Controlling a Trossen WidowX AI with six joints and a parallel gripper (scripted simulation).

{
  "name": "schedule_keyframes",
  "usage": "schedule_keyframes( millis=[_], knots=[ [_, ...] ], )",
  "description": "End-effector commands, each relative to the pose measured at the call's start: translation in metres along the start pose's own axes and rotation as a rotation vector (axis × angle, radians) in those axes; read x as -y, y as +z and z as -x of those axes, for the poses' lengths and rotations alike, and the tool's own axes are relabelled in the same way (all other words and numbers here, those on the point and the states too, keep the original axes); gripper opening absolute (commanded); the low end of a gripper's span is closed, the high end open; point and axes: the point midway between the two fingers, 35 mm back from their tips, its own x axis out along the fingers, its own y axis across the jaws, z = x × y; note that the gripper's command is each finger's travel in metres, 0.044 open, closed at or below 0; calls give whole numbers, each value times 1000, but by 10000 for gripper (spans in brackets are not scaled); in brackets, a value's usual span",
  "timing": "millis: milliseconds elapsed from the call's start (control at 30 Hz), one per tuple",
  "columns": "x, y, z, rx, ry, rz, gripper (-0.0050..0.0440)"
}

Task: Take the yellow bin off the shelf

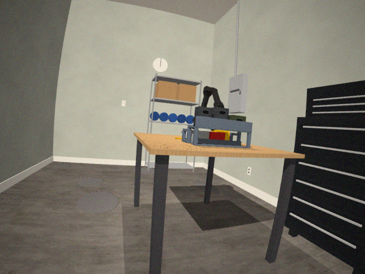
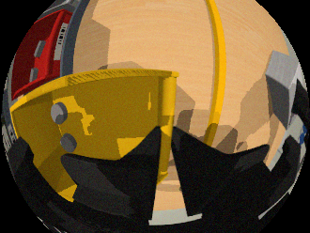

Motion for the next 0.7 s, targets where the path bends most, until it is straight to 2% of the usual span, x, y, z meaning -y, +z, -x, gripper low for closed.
schedule_keyframes(
  millis=[0, 667],
  knots=[
    [-3, -1, 3, -3, 16, 1, 0],
    [-3, -1, 3, -2, 12, -2, 0]
  ],
)
